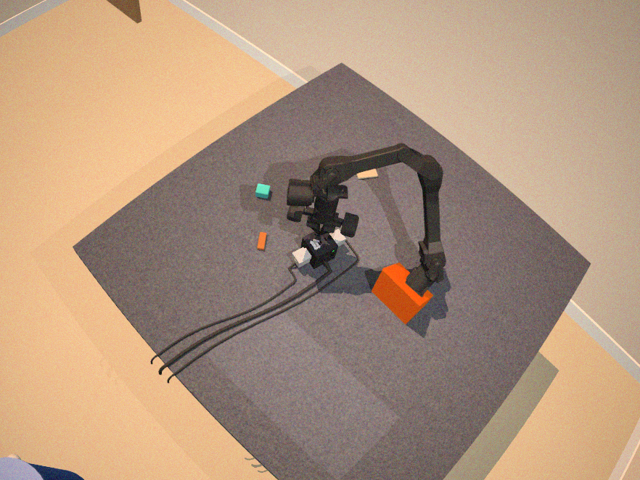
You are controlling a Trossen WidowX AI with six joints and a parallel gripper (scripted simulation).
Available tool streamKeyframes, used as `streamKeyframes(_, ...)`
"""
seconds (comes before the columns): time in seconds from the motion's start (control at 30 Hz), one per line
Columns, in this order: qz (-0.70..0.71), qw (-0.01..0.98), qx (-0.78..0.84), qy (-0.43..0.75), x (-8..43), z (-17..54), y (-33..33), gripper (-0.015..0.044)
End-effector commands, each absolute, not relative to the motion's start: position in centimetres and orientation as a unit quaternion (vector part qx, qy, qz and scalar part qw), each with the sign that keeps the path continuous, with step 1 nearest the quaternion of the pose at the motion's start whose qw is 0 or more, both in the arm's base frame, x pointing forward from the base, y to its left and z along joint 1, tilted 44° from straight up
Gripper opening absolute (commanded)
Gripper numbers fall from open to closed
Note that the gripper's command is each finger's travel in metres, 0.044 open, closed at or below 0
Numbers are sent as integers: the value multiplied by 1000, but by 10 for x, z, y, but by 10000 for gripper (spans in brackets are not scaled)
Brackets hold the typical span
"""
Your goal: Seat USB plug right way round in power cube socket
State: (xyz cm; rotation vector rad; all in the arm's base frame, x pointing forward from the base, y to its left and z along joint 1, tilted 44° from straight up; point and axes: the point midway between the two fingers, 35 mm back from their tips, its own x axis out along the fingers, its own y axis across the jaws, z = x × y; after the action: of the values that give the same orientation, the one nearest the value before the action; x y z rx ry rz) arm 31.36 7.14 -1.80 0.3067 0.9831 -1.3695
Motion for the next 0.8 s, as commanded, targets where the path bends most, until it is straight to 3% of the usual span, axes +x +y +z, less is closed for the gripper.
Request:
streamKeyframes(0.0, -576, 662, 95, 470, 314, -18, 71, 0)
streamKeyframes(0.77, -411, 660, -105, 620, 314, -18, 71, 0)
